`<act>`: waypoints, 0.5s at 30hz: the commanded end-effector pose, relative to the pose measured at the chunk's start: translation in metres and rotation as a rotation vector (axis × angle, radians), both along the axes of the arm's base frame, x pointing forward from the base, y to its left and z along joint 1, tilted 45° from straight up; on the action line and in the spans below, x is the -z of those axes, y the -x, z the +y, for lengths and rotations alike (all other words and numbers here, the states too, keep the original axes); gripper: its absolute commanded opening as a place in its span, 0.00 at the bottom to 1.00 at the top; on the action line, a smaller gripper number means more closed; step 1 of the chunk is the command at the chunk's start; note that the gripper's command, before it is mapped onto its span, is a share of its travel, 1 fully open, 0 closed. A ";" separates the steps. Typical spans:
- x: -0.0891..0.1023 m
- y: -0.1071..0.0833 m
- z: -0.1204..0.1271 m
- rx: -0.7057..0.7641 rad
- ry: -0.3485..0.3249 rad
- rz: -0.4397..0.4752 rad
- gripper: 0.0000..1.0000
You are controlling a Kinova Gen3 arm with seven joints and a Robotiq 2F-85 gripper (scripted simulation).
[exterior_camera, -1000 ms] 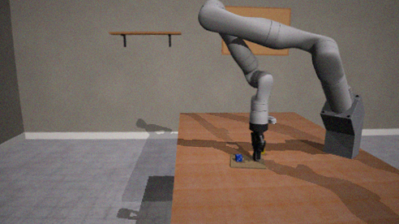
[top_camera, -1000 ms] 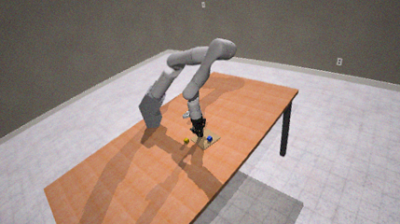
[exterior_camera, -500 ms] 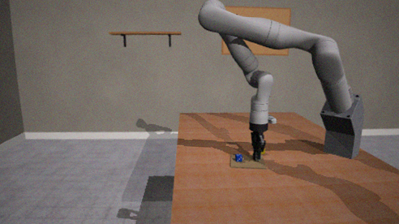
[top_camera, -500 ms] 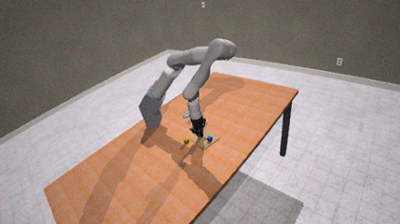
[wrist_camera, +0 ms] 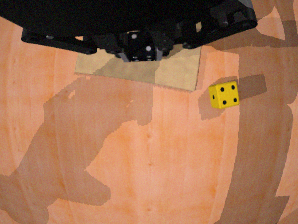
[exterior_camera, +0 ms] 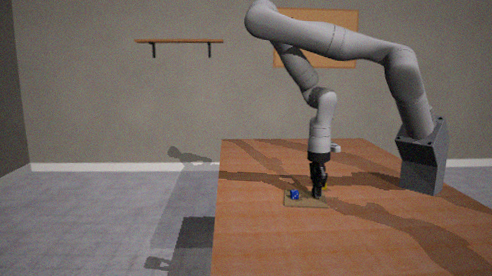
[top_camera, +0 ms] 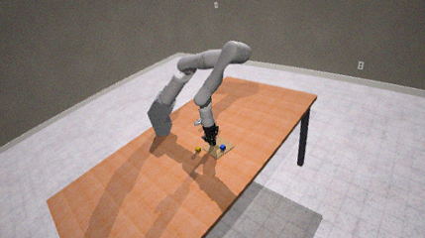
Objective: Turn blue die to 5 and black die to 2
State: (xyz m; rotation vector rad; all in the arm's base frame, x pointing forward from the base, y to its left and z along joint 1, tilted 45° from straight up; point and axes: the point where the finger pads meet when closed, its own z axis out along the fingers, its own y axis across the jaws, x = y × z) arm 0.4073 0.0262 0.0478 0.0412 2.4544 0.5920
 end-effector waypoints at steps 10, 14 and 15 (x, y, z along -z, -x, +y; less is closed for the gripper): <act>0.000 -0.003 -0.002 0.005 0.002 -0.008 0.21; 0.001 -0.004 -0.002 0.005 0.003 -0.008 0.21; 0.001 -0.004 -0.002 0.005 0.003 -0.008 0.21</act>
